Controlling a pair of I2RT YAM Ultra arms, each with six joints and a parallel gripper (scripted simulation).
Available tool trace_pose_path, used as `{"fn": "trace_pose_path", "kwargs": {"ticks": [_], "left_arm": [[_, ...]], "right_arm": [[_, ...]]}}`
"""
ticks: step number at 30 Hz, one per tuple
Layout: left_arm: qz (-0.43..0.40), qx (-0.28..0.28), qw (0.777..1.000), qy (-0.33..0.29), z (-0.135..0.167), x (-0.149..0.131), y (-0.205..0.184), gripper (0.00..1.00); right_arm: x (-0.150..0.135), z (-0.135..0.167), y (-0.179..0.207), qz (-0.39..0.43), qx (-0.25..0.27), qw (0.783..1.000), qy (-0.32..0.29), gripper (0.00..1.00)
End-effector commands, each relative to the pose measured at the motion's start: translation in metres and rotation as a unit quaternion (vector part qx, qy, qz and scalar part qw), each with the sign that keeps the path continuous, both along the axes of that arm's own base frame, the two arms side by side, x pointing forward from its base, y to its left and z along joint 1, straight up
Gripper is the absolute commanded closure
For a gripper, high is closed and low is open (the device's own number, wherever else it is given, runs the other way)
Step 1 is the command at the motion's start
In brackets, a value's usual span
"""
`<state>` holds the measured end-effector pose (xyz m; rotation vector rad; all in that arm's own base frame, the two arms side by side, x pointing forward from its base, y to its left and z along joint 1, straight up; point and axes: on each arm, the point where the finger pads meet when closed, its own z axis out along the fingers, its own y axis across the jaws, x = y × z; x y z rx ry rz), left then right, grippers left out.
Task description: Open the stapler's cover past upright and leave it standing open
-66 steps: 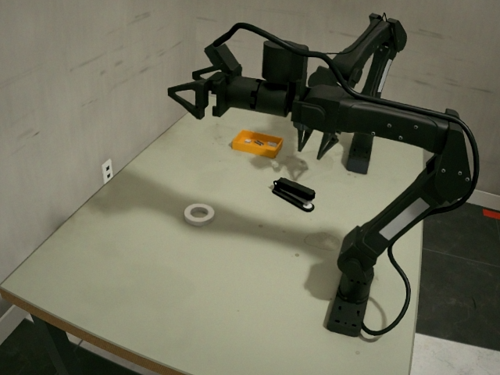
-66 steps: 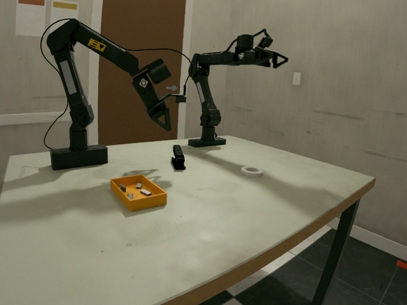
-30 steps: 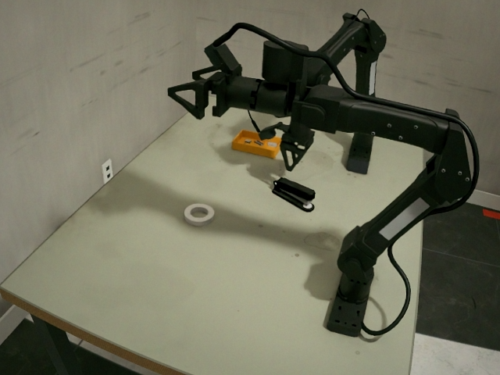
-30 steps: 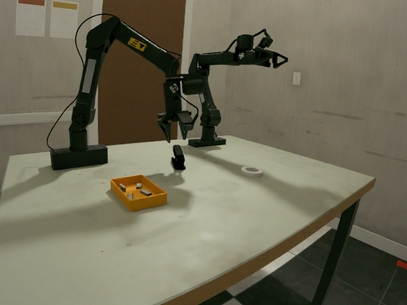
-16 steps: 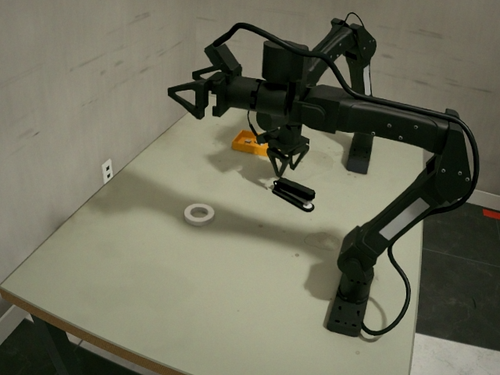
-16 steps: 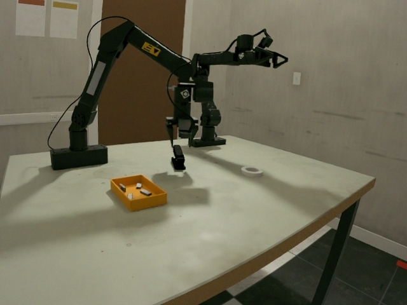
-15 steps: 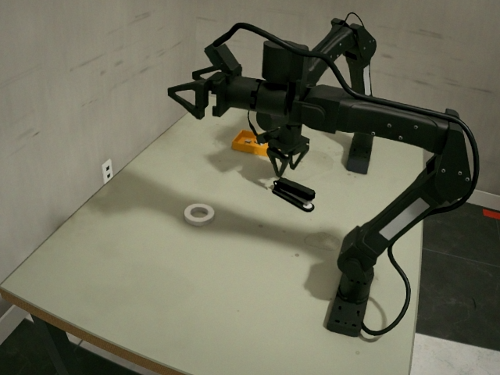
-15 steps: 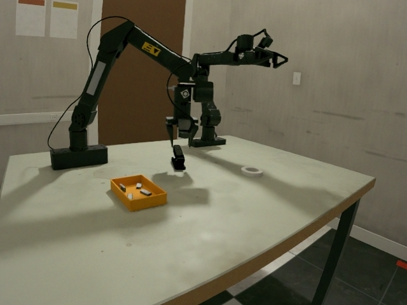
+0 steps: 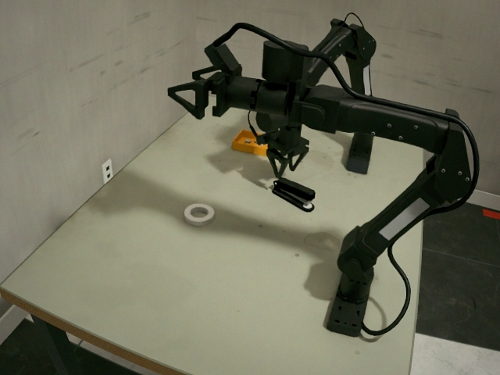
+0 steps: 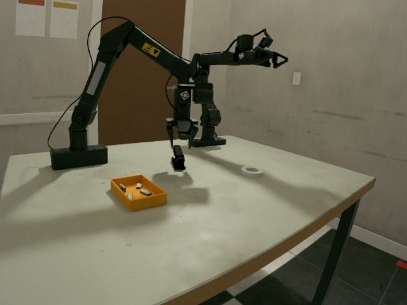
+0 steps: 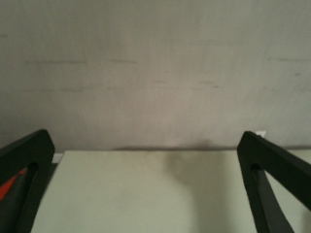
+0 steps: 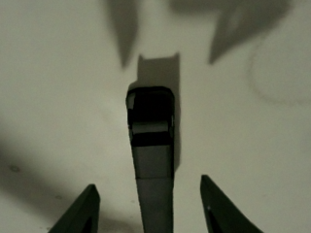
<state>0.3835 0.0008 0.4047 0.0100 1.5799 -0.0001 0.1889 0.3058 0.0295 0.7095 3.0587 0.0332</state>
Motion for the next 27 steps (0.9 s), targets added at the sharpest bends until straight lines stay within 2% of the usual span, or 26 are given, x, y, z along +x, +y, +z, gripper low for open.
{"fn": "trace_pose_path", "kwargs": {"ticks": [1,27], "left_arm": [[0.003,-0.003,1.0,-0.01,0.007,-0.003,0.0,0.0],[0.003,-0.003,1.0,-0.01,0.007,-0.003,0.0,0.0]], "right_arm": [[0.003,-0.012,-0.006,-0.008,-0.012,1.0,-0.001,0.38],[0.002,-0.048,-0.006,-0.007,-0.012,1.0,-0.001,0.38]]}}
